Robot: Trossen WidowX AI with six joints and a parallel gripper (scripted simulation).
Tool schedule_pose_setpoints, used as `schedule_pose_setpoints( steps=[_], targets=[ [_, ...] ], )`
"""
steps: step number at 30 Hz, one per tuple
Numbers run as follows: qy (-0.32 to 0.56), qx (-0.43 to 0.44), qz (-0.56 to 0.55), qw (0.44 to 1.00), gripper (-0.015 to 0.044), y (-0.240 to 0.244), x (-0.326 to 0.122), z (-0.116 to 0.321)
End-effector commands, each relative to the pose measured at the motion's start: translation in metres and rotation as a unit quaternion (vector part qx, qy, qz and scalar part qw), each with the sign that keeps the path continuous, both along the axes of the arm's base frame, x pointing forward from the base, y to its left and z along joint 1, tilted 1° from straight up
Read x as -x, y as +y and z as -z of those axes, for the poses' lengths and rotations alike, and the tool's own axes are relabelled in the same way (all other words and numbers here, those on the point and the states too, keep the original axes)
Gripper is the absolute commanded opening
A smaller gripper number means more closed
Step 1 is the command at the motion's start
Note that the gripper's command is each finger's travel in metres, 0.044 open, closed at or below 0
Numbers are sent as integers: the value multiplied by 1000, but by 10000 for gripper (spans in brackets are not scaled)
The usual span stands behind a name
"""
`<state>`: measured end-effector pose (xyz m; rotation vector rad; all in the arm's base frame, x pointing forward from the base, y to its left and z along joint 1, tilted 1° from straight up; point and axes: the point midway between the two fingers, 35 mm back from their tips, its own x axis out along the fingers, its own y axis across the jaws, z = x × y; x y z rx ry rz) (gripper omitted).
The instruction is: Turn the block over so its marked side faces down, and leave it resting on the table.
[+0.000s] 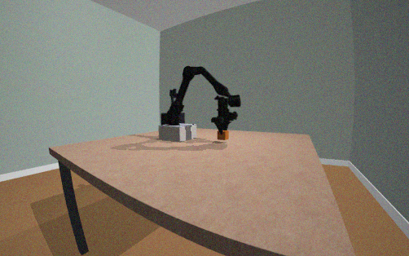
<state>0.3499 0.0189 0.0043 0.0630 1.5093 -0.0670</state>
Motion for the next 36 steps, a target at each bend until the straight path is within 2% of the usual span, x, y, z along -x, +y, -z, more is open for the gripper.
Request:
schedule_pose_setpoints(
  steps=[1, 28, 36],
  targets=[
    [-26, 4, -3, 1000, 0, 0, 0, -1],
    [-240, 21, -2, 971, 0, 0, 6, 2],
    [-249, 21, -2, 968, 0, 0, 6, 4]
  ],
)
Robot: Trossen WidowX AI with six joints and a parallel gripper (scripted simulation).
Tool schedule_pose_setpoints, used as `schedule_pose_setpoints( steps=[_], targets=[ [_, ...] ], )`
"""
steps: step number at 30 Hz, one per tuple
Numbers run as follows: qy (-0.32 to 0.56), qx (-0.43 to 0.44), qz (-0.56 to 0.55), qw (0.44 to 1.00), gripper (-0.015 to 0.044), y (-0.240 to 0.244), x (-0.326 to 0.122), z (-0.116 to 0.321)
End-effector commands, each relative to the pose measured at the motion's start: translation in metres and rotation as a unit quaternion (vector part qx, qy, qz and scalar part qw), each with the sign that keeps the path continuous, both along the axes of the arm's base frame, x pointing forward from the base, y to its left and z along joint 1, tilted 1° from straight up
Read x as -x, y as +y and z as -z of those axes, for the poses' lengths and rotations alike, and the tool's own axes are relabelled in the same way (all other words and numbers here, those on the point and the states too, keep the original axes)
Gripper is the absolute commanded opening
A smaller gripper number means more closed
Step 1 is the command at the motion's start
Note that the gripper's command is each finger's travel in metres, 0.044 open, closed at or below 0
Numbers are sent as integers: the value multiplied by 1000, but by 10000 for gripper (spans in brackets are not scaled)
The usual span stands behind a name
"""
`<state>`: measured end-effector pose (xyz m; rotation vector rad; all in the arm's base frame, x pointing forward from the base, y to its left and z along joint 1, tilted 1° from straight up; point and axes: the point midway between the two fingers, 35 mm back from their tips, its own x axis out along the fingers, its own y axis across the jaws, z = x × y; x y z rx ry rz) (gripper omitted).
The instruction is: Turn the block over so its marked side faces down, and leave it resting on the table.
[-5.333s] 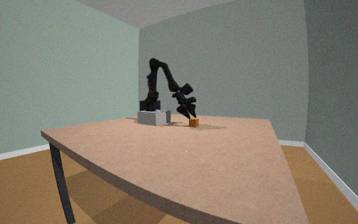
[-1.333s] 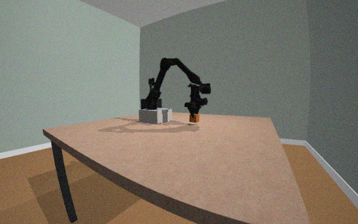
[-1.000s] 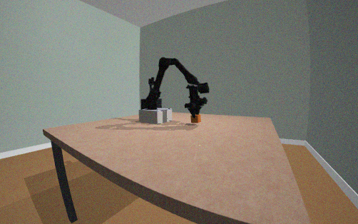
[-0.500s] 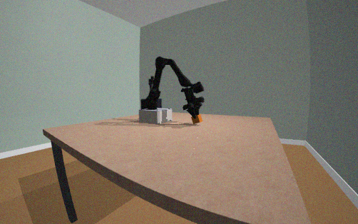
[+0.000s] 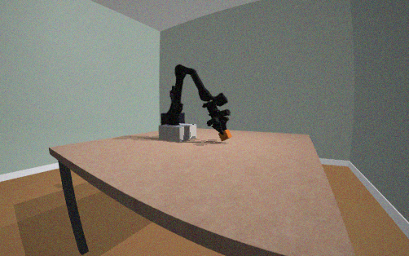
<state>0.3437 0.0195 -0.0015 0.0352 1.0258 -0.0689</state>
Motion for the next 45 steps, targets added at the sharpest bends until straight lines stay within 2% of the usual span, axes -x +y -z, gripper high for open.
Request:
schedule_pose_setpoints(
  steps=[1, 22, 38, 45],
  targets=[
    [-16, 1, 3, 1000, 0, 0, -2, 0],
    [-155, 14, -1, 988, 0, 1, -13, 33],
    [-257, 20, 2, 966, 0, -1, 2, 29],
    [-273, 21, 2, 962, 0, -1, 3, 26]
  ],
)
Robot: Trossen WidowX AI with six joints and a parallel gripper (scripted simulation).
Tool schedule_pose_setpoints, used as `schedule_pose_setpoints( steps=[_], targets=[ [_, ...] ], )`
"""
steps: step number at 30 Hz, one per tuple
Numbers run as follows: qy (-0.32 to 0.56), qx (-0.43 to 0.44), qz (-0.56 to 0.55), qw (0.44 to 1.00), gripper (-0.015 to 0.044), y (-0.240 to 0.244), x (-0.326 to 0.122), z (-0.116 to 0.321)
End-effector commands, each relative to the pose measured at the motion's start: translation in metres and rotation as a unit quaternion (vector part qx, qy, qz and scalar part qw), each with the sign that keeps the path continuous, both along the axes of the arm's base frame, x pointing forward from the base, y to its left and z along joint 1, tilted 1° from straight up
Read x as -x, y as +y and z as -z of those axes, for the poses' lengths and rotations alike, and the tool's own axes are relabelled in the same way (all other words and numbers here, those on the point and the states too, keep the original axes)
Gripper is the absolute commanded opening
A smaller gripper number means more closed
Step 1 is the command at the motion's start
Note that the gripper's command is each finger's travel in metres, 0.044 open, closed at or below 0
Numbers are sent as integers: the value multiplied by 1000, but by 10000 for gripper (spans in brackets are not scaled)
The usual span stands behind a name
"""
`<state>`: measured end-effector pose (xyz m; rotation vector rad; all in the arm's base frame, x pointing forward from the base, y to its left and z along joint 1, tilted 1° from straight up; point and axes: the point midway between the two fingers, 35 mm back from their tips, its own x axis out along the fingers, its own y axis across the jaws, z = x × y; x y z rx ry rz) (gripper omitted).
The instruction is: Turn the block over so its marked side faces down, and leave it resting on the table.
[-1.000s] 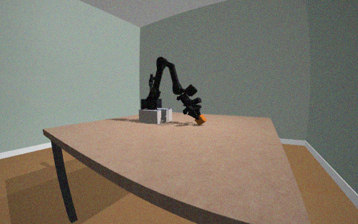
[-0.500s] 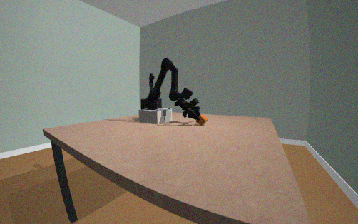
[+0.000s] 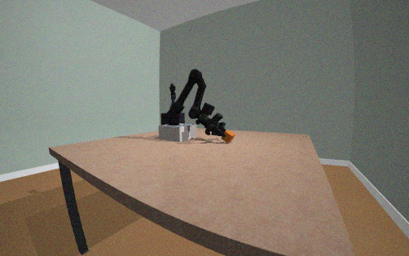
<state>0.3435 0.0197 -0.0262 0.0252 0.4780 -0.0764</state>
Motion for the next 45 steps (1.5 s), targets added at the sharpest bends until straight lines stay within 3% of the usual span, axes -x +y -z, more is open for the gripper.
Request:
schedule_pose_setpoints(
  steps=[1, 12, 29, 45],
  targets=[
    [-3, 5, 1, 1000, 0, -1, 3, 1],
    [-3, 5, 1, 1000, 0, -1, 3, 1],
    [-3, 5, 1, 1000, 440, -1, 3, 1],
    [-3, 5, 1, 1000, 440, -1, 3, 1]
  ],
)
